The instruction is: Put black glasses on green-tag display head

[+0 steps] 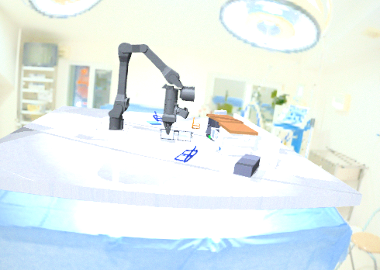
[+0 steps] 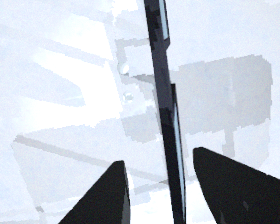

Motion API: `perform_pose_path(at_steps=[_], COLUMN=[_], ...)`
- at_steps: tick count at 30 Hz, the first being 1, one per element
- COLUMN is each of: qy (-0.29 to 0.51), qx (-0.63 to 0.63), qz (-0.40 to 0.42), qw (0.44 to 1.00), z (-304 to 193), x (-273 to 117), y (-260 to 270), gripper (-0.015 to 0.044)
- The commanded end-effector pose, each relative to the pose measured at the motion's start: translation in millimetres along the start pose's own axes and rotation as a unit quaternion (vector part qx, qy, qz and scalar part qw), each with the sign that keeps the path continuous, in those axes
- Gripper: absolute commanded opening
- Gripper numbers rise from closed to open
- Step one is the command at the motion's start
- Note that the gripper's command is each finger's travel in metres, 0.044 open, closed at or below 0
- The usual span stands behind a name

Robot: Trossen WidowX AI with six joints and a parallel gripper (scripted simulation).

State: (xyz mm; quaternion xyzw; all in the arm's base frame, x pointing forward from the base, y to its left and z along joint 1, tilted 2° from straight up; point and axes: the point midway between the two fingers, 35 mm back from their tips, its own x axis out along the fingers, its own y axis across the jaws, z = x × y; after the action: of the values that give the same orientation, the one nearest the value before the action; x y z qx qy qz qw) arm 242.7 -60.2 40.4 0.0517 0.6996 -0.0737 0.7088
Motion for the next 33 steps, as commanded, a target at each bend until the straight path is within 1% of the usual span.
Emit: perform_pose_path(at_steps=[1, 2, 23, 29, 33], qy=[0.006, 0.006, 0.001, 0.001, 0.001], qx=[-0.002, -0.002, 0.000, 0.000, 0.000], qz=[-0.001, -0.001, 0.000, 0.000, 0.000], qw=[1.000, 1.000, 1.000, 1.000, 1.000], z=[-1.7, -1.7, -0.3, -0.1, 1.9], x=[4.5, 4.5, 0.9, 0.2, -10.9], y=[-0.4, -0.4, 0.0, 0.0, 0.0], gripper=[0.0140, 0.0140, 0.0000, 0.0000, 0.0000])
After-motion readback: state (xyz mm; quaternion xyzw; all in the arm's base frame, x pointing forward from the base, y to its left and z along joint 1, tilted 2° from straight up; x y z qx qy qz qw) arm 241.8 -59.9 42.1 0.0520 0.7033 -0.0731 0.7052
